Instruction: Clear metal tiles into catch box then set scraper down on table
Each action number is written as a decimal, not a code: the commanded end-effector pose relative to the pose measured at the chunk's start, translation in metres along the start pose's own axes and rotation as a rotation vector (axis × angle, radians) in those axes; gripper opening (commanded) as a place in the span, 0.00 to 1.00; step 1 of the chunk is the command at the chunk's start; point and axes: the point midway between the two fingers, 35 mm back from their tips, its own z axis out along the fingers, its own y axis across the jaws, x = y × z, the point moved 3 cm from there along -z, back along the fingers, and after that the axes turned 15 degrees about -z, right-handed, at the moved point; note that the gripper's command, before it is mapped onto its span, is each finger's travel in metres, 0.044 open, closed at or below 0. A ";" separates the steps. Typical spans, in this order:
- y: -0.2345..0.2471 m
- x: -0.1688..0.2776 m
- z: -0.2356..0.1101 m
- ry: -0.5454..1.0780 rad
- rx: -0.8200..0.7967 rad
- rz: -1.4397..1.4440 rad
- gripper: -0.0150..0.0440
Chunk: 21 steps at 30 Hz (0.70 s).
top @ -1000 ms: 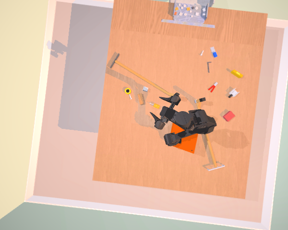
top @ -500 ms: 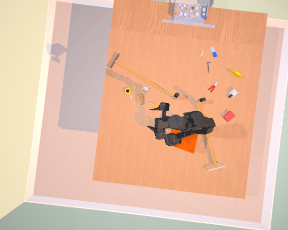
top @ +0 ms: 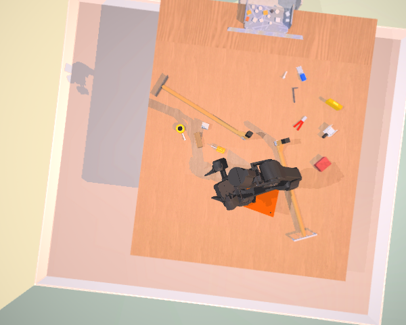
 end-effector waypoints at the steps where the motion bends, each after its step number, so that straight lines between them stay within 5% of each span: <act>1: 0.015 -0.003 0.007 -0.011 -0.108 -0.046 1.00; 21: 0.075 -0.018 0.007 -0.173 -0.589 -0.173 1.00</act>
